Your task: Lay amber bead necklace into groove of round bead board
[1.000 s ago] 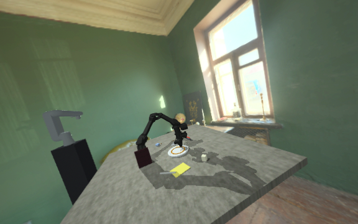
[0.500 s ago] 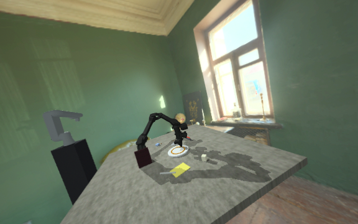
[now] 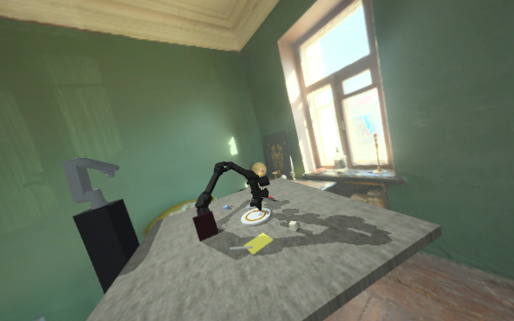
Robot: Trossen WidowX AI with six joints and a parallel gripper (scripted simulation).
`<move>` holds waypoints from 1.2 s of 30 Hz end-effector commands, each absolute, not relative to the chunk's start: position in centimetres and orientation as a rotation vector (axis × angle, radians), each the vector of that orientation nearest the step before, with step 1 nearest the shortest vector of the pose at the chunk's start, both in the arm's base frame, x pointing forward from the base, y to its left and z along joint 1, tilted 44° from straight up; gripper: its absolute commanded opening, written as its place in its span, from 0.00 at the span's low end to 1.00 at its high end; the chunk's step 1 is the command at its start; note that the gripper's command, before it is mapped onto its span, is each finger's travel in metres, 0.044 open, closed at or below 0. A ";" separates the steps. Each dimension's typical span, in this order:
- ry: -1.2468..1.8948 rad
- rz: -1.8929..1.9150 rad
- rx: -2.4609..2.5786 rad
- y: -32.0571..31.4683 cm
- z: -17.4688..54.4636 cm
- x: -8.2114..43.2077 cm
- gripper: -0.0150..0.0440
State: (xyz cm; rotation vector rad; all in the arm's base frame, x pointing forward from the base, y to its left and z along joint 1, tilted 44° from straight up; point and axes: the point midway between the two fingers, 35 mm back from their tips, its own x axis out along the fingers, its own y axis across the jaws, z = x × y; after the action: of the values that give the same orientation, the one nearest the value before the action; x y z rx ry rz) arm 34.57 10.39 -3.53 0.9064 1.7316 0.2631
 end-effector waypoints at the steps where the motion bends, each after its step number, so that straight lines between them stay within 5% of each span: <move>1: 1.730 0.264 0.906 10.4 -3.5 34.6 0.25; 29: 1.735 0.261 0.916 10.9 -3.4 35.0 0.25; 36: 1.731 0.262 0.907 10.7 -3.1 35.1 0.57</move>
State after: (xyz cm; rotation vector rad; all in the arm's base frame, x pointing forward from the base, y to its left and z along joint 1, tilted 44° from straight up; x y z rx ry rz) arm 35.08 10.72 -3.16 0.9078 1.7320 0.2618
